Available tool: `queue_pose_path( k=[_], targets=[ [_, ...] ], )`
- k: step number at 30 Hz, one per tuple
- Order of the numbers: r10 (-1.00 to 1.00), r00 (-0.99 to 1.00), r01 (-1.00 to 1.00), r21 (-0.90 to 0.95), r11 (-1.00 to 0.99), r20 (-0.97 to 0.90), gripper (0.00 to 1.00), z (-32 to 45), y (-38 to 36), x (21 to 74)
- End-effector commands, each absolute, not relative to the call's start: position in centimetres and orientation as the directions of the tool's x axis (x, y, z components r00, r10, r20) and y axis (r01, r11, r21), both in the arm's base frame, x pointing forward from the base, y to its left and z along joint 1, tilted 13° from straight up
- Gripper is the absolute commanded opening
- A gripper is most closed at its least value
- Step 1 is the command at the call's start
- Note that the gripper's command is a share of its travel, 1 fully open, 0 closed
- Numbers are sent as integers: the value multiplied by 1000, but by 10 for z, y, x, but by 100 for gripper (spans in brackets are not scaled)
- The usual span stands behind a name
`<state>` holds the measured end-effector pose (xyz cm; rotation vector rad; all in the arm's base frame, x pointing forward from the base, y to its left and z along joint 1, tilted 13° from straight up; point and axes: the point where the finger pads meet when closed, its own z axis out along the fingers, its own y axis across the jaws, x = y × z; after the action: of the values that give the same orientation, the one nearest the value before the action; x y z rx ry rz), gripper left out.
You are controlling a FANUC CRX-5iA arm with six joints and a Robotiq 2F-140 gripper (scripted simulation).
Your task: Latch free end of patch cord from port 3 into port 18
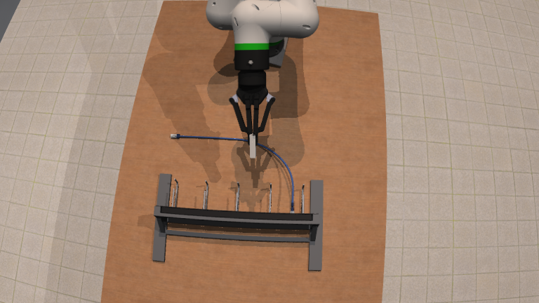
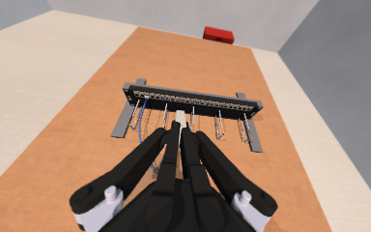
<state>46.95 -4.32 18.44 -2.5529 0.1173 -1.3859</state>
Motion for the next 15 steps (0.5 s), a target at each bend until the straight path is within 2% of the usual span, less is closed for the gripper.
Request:
queue_pose_path(
  k=[1, 15],
  targets=[
    [-183, 542, 11, -225, -974, 820, 0, 184, -45, 469],
    [-183, 542, 11, -225, -974, 820, 0, 175, -85, 470]
  ],
)
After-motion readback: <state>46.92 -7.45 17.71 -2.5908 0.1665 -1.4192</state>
